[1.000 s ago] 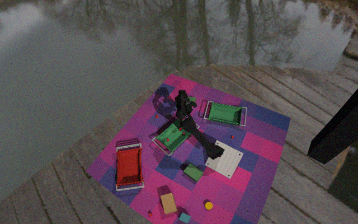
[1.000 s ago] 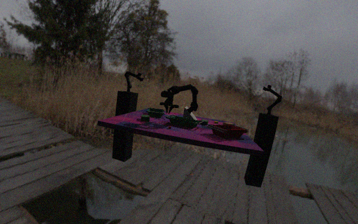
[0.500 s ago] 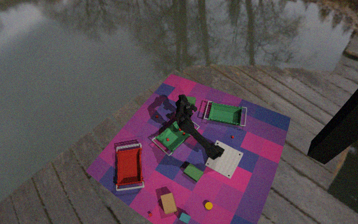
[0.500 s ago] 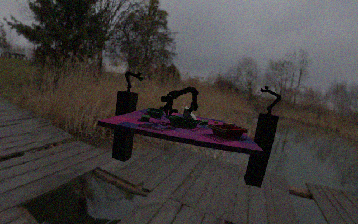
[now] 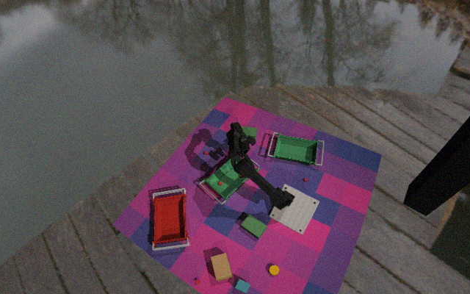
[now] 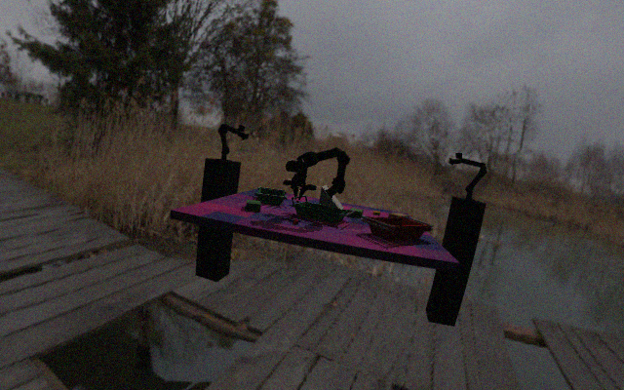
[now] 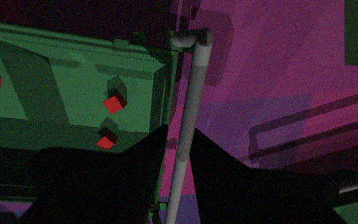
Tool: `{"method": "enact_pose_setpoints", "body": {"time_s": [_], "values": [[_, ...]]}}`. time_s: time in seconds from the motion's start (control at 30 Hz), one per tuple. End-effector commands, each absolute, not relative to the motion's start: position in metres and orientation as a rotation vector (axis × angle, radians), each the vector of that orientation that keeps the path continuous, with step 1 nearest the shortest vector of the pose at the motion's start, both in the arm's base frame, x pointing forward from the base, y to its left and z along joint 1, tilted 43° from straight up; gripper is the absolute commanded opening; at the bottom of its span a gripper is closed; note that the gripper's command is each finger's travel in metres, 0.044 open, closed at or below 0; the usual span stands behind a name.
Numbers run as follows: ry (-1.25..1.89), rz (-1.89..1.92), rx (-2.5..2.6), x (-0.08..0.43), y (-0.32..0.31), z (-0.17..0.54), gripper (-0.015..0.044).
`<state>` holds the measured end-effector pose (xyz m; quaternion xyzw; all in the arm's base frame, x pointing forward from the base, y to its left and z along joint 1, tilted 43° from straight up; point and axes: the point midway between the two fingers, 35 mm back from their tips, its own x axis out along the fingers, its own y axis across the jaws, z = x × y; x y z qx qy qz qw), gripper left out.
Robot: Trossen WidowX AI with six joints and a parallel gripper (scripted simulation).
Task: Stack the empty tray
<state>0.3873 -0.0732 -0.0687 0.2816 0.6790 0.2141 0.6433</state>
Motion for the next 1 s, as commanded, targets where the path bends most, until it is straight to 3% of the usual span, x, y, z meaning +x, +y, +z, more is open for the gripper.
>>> {"method": "enact_pose_setpoints", "body": {"time_s": [0.0,0.27,0.97], "values": [[1.558,0.51,0.643,0.388,-0.053,-0.061,0.0088],[1.558,0.512,0.645,0.39,-0.019,-0.058,0.0088],[1.557,0.506,0.652,0.394,-0.047,-0.033,0.0088]]}}
